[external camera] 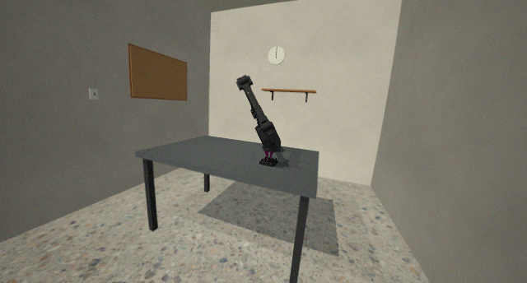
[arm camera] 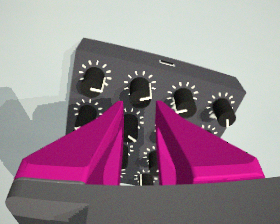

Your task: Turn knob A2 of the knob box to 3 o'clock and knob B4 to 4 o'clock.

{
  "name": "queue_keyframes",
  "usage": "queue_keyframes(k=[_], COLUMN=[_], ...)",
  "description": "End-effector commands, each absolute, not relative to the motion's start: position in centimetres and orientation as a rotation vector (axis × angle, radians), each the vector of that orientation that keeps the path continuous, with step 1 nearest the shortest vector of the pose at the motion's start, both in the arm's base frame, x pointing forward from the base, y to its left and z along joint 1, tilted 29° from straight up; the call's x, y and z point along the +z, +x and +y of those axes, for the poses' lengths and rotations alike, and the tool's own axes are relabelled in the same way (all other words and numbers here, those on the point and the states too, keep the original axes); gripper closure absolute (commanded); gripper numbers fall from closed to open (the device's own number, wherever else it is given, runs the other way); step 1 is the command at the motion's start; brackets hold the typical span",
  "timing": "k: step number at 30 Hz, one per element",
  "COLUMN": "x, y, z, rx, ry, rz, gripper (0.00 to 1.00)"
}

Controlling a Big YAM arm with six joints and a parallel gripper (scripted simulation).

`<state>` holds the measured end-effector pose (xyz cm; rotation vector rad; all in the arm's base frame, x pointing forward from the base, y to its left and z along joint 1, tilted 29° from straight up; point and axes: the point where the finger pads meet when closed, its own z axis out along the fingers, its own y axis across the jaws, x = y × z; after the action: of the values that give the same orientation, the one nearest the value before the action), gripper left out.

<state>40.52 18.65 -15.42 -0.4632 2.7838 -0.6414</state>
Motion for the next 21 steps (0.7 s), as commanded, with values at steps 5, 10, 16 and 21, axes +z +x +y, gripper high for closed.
queue_keyframes(k=[5, 10, 16, 21], x=[-14.7, -15.8, -16.0, -14.6], y=[42.5, 42.3, 42.6, 43.2], z=[20.1, 19.6, 19.2, 20.4], rx=[-0.596, -0.608, -0.607, -0.577], ry=[-0.454, -0.458, -0.450, -0.455], rz=[2.746, 2.757, 2.757, 2.727], gripper=[0.82, 0.82, 0.82, 0.82])
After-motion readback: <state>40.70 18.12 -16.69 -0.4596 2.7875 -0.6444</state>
